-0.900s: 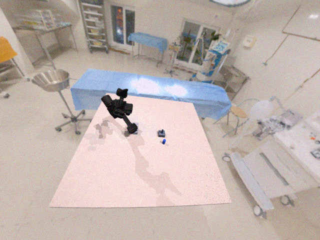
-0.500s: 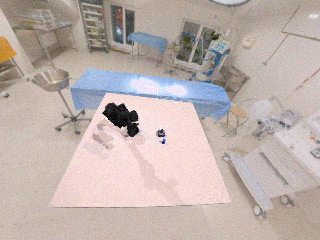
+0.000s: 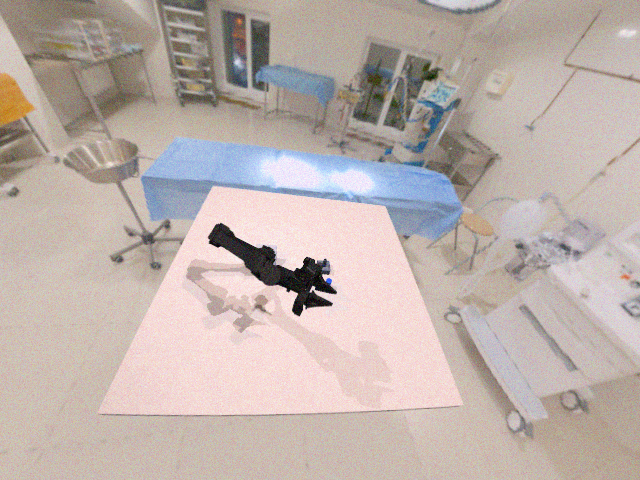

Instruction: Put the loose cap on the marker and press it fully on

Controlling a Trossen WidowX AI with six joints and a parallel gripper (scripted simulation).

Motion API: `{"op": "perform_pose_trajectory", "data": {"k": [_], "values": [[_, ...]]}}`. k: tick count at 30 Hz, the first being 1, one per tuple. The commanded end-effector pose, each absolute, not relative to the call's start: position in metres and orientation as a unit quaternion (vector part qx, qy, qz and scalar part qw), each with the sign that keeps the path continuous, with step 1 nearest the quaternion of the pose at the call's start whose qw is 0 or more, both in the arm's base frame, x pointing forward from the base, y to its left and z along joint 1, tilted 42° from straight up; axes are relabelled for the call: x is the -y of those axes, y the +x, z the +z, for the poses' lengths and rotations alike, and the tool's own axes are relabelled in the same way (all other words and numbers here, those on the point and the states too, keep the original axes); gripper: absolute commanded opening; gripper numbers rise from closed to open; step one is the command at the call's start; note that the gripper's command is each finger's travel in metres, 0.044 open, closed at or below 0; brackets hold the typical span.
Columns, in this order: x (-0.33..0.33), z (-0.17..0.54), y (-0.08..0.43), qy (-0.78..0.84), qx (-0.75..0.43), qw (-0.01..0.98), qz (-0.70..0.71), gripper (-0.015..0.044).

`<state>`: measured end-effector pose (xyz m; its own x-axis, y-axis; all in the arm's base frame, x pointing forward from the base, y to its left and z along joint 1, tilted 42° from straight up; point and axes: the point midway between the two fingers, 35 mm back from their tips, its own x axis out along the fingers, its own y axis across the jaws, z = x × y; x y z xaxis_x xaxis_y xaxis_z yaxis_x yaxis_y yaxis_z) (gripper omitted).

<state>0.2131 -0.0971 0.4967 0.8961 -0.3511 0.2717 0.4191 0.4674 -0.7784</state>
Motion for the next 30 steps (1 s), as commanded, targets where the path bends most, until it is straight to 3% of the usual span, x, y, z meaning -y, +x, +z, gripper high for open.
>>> {"op": "perform_pose_trajectory", "data": {"k": [1, 9, 18, 25, 30], "values": [[0.115, 0.441, 0.262, -0.296, -0.060, 0.934, -0.192, 0.0246], [0.116, 0.328, 0.321, -0.044, -0.257, 0.943, -0.204, 0.0246], [0.087, 0.214, 0.341, 0.135, -0.437, 0.814, -0.359, 0.0246], [0.059, 0.157, 0.331, 0.125, -0.458, 0.701, -0.533, 0.0246], [0.054, 0.151, 0.328, 0.112, -0.448, 0.688, -0.560, 0.0246]]}}
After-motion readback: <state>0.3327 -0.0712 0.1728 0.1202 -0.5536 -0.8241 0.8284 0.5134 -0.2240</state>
